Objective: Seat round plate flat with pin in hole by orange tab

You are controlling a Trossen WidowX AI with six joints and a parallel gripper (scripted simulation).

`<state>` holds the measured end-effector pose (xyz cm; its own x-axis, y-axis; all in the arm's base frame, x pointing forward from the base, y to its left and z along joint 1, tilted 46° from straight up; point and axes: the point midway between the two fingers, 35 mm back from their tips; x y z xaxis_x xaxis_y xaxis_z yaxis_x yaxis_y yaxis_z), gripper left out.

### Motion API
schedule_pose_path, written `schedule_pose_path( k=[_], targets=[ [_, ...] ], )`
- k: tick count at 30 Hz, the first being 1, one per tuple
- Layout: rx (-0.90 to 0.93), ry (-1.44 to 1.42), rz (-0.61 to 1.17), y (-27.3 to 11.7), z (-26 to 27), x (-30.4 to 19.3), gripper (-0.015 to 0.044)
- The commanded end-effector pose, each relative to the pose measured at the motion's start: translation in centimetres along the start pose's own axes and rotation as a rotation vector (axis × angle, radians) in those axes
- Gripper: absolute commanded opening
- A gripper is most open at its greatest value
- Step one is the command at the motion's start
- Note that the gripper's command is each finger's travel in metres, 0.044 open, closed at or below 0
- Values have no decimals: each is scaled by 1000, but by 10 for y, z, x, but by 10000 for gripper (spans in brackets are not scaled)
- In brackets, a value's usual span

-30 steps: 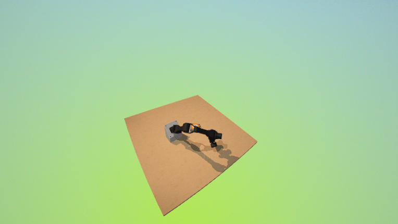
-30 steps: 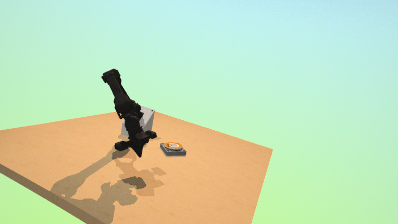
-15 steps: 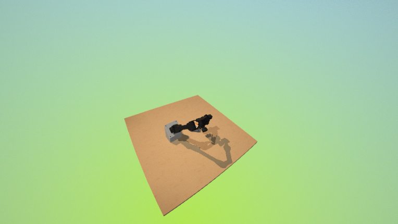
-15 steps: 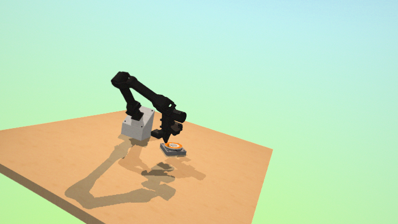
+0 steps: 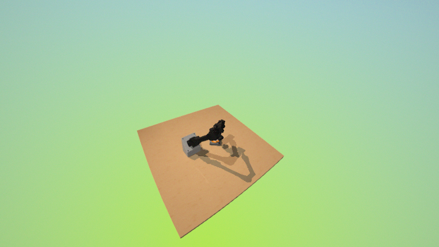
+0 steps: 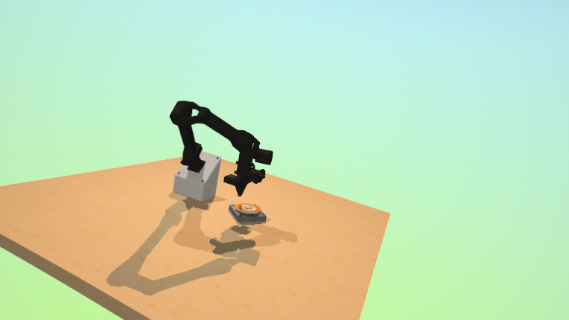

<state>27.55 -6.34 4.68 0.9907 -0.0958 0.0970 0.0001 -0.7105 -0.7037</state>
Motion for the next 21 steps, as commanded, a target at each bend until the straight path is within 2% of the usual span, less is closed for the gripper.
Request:
schedule_pose_path(
  k=[1, 7, 21],
  targets=[
    [-11, -11, 9, 16, 0, -2, 0],
    [-14, -11, 9, 43, -2, -4, 0],
    [-15, -10, 8, 43, -9, 9, 0]
  ],
)
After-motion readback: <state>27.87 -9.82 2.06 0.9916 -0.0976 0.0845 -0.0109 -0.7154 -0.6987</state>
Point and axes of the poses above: the point midway between the two fingers, 35 mm back from their tips, its own y axis out along the fingers, its own z axis across the jaws, x = y × z, and after that the axes turned 3 degrees about y, right-handed
